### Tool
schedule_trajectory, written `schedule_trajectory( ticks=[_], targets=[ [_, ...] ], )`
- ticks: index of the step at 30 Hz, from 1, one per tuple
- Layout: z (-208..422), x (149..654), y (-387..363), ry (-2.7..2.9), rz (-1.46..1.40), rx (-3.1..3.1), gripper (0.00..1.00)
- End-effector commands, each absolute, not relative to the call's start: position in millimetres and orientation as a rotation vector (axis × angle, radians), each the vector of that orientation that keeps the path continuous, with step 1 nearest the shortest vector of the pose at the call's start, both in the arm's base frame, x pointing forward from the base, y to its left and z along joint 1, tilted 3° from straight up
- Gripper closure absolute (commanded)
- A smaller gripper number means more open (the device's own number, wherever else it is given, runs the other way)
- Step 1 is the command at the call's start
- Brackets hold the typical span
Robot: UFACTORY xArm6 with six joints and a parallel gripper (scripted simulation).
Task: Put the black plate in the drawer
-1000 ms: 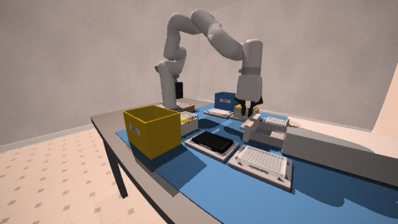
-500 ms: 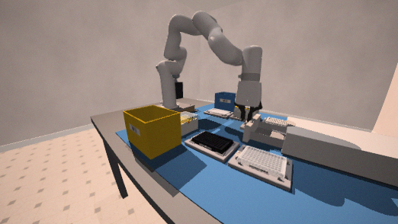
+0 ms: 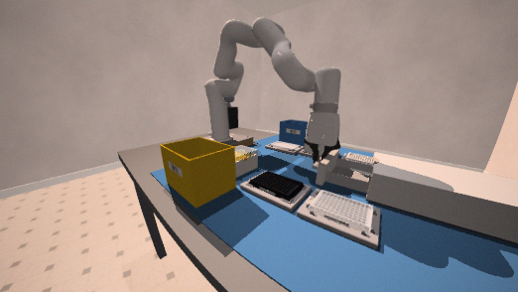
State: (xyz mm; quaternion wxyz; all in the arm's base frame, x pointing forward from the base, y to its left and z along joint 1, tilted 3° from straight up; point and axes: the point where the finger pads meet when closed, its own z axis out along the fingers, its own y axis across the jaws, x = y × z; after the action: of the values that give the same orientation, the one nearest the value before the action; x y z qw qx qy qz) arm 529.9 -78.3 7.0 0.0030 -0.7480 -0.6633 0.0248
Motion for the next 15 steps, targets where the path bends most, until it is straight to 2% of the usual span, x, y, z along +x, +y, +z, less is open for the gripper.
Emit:
schedule_trajectory(
  ticks=[1,15],
  targets=[
    [1.4,531.5,-78.7,-2.082,0.073,-2.348,0.79],
    [1.6,523.3,-77.7,-2.082,0.073,-2.348,0.79]
  ],
)
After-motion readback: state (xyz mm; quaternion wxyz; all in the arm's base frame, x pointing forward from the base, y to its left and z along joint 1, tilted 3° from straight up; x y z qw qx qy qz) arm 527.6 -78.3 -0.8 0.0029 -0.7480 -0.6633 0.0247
